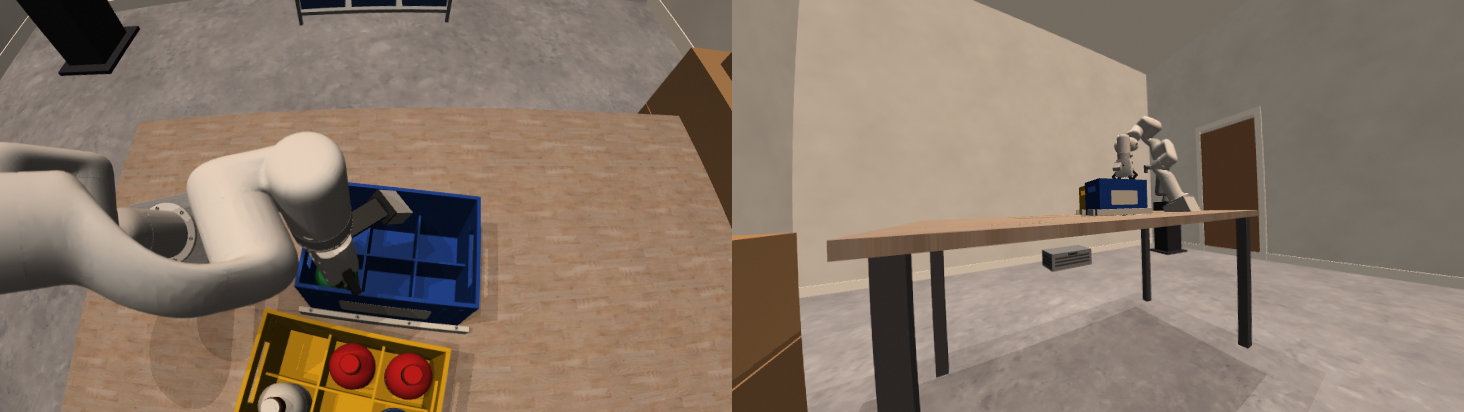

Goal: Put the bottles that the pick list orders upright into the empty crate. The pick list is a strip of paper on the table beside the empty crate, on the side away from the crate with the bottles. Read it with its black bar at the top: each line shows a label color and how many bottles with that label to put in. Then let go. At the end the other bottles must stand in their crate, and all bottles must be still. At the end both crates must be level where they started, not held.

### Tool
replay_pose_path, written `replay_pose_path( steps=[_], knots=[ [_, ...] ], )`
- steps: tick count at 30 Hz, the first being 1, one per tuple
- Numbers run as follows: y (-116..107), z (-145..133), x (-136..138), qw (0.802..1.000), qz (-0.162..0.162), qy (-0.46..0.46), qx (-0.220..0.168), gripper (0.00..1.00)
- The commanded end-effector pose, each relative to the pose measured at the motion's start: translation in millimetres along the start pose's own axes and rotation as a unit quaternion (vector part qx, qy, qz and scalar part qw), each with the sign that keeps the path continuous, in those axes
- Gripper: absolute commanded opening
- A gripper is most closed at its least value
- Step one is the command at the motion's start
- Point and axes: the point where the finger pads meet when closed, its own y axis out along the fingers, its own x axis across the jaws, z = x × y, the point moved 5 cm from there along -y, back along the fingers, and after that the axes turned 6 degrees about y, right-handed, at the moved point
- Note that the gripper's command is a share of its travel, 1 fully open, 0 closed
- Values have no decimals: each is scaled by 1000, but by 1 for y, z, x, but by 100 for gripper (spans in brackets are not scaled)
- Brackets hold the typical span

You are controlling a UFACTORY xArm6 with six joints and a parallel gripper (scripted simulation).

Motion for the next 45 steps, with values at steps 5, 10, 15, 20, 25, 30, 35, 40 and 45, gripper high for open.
replay_pose_path(
  steps=[5, 10, 15, 20, 25, 30, 35, 40, 45],
  knots=[
    [-1, 1, 1, 1000, 0, 0, 2, 65],
    [-1, 1, 1, 1000, 0, 0, 2, 65],
    [-1, 1, 1, 1000, 0, 0, 2, 65],
    [-12, 1, 1, 1000, 0, 0, 2, 65],
    [-25, 1, 1, 1000, 0, 0, 2, 65],
    [-36, 1, 1, 1000, 0, 0, 2, 65],
    [-46, 1, 1, 1000, 0, 0, 2, 65],
    [-60, 1, 1, 1000, 0, 0, 2, 65],
    [-73, 1, 0, 1000, 0, 0, 2, 65]
  ],
)
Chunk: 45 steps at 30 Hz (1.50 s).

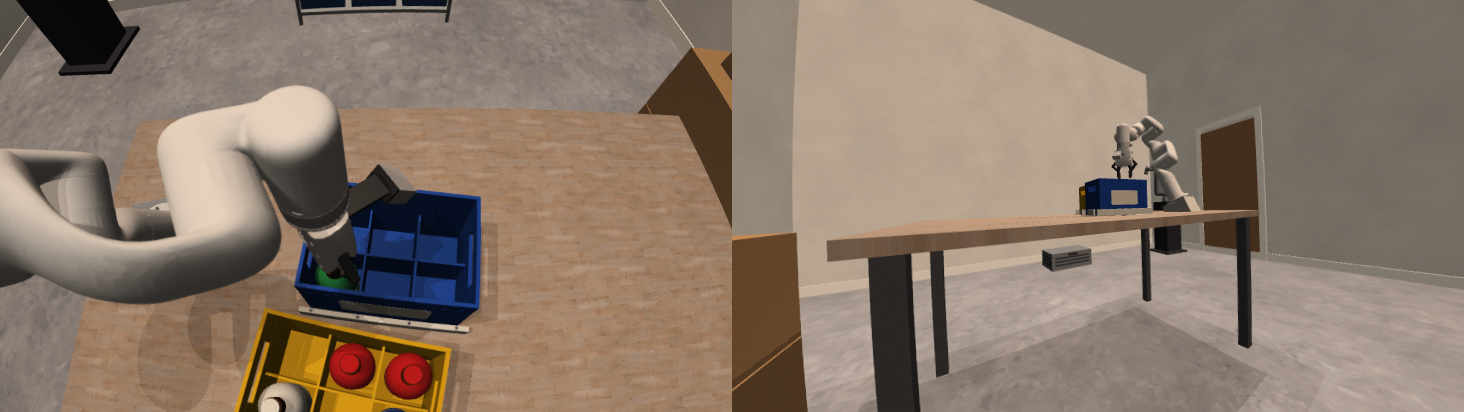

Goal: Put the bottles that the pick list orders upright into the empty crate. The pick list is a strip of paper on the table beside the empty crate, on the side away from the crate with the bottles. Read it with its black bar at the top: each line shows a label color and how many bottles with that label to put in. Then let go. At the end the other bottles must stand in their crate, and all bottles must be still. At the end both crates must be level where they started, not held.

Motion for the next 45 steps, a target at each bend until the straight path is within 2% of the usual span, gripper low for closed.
replay_pose_path(
  steps=[1, 7, 45],
  knots=[
    [-15, 1, 0, 1000, 0, 1, 1, 65],
    [-26, 0, 0, 1000, 0, 1, 1, 65],
    [-26, 0, 0, 1000, 0, 1, 1, 65]
  ],
)
